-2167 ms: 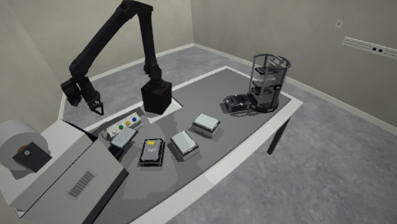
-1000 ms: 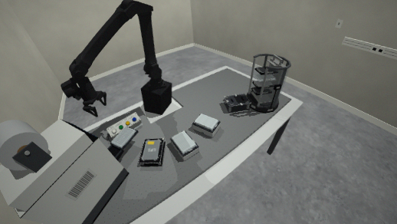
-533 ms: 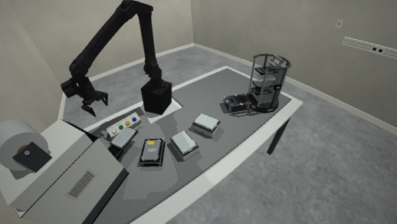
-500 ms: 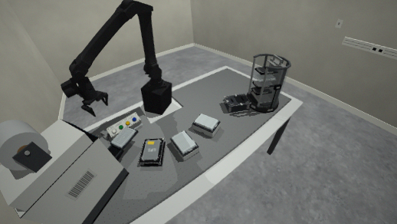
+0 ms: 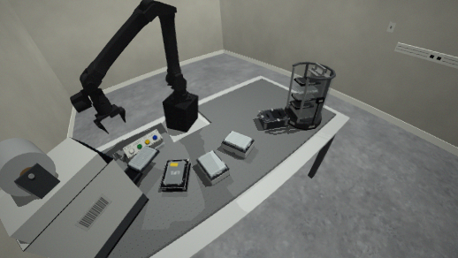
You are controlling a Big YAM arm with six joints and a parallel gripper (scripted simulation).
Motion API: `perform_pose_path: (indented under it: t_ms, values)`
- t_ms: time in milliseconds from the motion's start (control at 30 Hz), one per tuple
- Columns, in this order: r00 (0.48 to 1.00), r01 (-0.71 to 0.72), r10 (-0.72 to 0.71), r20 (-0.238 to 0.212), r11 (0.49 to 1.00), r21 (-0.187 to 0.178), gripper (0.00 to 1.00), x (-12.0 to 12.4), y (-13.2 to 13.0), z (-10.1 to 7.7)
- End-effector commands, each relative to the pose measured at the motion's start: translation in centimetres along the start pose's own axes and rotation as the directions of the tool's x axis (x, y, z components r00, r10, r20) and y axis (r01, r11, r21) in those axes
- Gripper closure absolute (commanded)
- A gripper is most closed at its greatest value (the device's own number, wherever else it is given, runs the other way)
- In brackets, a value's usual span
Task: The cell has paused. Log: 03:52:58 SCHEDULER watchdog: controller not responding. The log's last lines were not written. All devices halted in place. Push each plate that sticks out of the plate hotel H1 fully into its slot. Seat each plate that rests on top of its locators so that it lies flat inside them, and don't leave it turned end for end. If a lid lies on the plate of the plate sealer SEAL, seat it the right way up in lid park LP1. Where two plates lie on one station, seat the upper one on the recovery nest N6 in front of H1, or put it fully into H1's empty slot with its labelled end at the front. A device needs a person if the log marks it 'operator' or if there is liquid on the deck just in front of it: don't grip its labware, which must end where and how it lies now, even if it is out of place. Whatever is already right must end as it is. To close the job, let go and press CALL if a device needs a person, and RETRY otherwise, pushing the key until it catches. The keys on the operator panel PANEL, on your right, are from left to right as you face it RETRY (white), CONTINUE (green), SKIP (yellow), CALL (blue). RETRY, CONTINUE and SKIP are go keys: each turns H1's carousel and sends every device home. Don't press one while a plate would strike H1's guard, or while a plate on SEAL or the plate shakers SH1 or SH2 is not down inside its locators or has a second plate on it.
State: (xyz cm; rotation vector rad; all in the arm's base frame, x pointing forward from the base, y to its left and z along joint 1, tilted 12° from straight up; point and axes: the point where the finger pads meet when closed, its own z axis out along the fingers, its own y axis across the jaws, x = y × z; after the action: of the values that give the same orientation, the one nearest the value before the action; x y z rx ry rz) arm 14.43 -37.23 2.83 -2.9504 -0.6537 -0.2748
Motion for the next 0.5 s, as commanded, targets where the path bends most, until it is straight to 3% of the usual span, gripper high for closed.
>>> perform_pose_path:
  t_ms: [0,233,267,467]
  values:
    - [0.992,-0.124,0.125,0.005,0.99,-0.063,0.0,0.1,2.6,-1.6]
    - [0.985,-0.174,0.174,0.002,0.983,-0.063,0.0,0.1,2.6,-1.6]
    - [0.985,-0.174,0.175,0.001,0.984,-0.036,0.0,0.0,1.4,-1.1]
    - [0.985,-0.174,0.175,0.001,0.984,-0.036,0.0,0.0,1.4,-1.1]
